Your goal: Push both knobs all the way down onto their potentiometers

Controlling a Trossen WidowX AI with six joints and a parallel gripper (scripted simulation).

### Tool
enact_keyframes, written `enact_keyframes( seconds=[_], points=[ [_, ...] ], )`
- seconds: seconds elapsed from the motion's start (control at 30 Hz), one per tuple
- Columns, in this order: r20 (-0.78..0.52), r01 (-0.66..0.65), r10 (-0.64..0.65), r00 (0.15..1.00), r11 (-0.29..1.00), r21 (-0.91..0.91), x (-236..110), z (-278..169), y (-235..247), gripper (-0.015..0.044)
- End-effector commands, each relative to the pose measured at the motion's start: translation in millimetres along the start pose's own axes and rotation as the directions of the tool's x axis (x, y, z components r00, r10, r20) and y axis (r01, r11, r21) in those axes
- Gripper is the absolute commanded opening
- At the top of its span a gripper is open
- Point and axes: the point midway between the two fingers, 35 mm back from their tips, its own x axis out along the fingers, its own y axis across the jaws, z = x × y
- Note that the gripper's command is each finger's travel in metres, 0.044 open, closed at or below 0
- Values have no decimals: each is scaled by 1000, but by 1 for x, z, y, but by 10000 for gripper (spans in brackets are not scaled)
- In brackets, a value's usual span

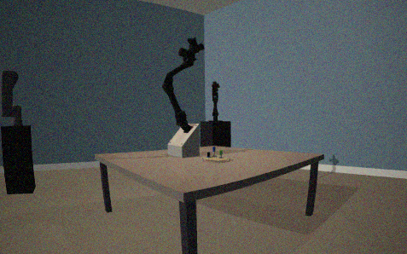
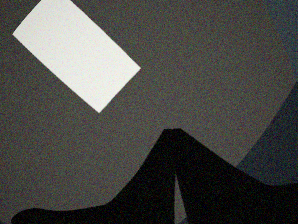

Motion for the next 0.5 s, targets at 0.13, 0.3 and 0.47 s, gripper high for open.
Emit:
enact_keyframes(
  seconds=[0.13, 0.3, 0.47],
  points=[
    [269, 27, -18, 963, 999, -29, -25, 91, 3, 0],
    [418, 36, -18, 908, 999, -35, -48, 137, 10, 0],
    [564, 53, -21, 825, 998, -40, -77, 187, 16, 0]
  ],
)
